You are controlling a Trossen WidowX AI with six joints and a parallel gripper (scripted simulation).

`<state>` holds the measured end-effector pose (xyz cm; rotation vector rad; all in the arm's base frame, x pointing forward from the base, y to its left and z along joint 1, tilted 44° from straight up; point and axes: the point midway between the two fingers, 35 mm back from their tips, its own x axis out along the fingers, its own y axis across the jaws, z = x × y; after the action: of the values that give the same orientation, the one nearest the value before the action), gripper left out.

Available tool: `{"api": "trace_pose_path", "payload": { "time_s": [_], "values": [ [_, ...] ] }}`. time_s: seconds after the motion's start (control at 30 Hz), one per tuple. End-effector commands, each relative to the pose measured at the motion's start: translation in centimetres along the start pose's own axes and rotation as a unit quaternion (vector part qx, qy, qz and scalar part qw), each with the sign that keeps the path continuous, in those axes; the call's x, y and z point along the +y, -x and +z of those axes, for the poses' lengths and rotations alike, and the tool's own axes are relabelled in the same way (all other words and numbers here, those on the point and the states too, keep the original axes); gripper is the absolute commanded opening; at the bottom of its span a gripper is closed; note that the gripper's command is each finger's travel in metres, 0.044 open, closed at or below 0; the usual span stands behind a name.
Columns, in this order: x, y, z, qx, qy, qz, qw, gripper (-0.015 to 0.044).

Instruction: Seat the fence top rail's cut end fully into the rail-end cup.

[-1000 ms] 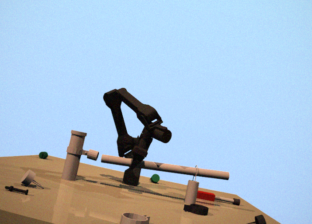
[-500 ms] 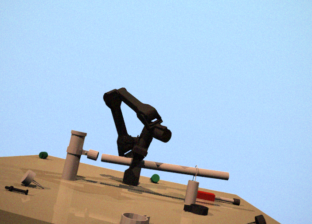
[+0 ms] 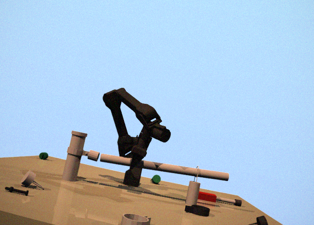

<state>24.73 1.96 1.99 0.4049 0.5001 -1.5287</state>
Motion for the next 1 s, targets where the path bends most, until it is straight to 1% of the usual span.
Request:
{"api": "trace_pose_path", "payload": {
  "time_s": [0.0, 0.2, 0.97],
  "values": [
    [0.13, -0.12, 0.88, -0.002, -0.001, 0.004, 1.000, 0.0000],
    [0.04, -0.42, 1.54, -0.002, -0.001, 0.002, 1.000, 0.0000],
    [-0.04, -0.44, 1.19, 0.001, -0.001, -0.002, 1.000, 0.0000]
  ]
}}
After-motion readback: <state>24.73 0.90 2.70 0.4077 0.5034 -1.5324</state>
